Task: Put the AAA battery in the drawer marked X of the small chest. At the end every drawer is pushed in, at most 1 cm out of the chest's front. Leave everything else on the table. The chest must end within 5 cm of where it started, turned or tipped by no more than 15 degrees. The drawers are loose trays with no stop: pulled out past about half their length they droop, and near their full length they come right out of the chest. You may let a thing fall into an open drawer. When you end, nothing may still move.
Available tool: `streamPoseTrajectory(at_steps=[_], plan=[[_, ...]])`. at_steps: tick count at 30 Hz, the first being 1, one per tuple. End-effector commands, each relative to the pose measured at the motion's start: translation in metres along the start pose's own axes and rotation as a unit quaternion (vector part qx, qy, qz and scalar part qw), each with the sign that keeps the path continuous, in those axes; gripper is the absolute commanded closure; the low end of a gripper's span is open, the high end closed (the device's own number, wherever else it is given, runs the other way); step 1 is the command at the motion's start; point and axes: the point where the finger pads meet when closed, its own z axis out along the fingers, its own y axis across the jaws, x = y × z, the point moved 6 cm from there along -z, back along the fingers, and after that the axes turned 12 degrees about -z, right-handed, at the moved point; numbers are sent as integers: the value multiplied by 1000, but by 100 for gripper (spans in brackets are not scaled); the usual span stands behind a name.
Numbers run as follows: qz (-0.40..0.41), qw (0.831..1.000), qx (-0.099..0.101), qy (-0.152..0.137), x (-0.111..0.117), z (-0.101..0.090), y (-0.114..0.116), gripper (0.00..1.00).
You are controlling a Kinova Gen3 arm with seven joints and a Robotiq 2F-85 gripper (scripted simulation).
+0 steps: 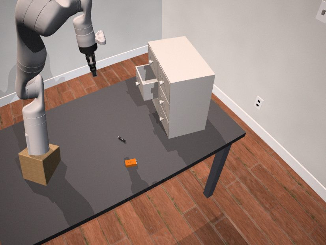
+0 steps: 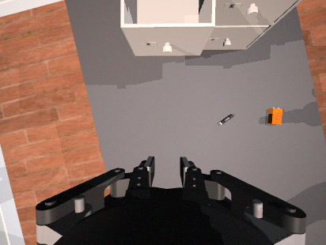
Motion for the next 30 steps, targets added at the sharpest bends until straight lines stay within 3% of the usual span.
streamPoseTrajectory(at_steps=[1, 30], plan=[[1, 1000, 3, -3, 1, -3, -1, 67], [1, 1000, 5, -10, 0, -5, -1, 67]])
